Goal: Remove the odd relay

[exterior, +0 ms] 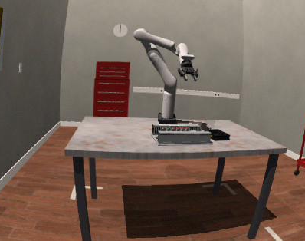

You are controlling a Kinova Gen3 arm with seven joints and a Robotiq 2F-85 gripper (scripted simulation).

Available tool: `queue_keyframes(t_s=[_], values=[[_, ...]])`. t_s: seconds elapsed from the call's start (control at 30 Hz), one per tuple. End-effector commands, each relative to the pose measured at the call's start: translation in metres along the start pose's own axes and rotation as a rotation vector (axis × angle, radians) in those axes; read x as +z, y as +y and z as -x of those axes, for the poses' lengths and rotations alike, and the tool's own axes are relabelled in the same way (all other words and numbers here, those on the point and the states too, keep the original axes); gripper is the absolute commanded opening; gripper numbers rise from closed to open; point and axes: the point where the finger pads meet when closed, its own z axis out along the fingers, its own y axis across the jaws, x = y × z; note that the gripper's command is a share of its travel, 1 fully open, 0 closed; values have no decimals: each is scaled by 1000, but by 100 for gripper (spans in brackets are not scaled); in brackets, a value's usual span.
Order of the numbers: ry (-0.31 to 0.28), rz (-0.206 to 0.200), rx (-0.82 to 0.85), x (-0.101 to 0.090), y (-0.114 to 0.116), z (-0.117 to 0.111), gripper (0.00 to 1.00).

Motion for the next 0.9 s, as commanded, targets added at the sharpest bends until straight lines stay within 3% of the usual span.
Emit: queue_keyframes(t_s=[0.0,0.5,0.87], values=[[-13,12,15,1,-1,1,61],[-107,97,122,8,-4,15,61],[-202,182,248,20,-11,30,61]])
